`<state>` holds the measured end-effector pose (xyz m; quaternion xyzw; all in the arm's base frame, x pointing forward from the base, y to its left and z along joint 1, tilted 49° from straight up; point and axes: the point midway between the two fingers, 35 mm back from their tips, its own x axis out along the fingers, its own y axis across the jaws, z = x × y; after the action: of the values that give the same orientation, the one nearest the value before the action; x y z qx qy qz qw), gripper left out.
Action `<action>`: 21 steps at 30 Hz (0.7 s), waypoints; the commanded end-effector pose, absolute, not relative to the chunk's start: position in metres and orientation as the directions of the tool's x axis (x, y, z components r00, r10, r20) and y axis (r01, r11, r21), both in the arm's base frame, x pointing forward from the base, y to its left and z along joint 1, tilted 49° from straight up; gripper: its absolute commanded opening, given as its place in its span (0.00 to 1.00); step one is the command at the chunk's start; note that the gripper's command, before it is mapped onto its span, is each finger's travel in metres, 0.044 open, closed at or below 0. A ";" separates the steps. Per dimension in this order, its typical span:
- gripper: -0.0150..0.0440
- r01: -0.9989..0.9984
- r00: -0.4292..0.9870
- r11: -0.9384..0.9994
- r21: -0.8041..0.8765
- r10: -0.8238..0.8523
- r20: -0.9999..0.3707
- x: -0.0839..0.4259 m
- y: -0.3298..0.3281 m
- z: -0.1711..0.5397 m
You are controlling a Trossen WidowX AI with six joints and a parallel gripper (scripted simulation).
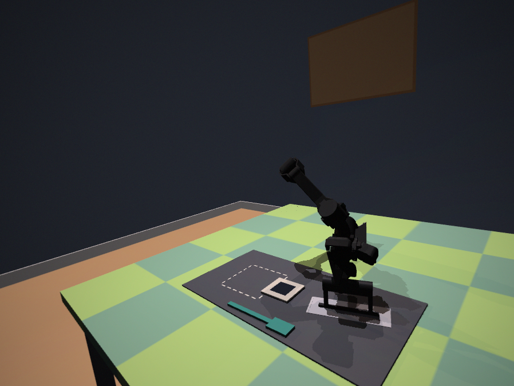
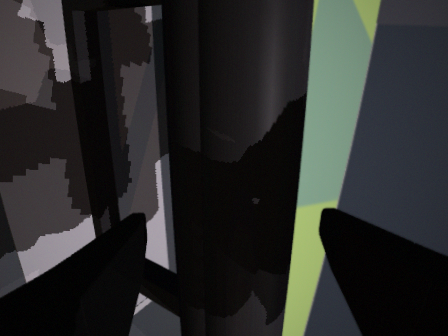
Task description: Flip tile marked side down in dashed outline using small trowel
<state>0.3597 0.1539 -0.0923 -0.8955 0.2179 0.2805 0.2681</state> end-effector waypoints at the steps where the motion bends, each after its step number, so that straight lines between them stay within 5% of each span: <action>1: 0.76 -0.541 0.745 -0.763 -0.353 -0.240 -0.623 0.366 0.151 -0.097; 12: 0.76 -0.540 0.742 -0.768 -0.345 -0.240 -0.626 0.377 0.146 -0.107; 18: 0.50 -0.540 0.742 -0.768 -0.345 -0.240 -0.626 0.377 0.146 -0.107; 21: 0.46 -0.540 0.742 -0.768 -0.345 -0.240 -0.626 0.377 0.146 -0.107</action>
<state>0.3758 0.1462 -0.1066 -0.8958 0.2186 0.2848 0.2620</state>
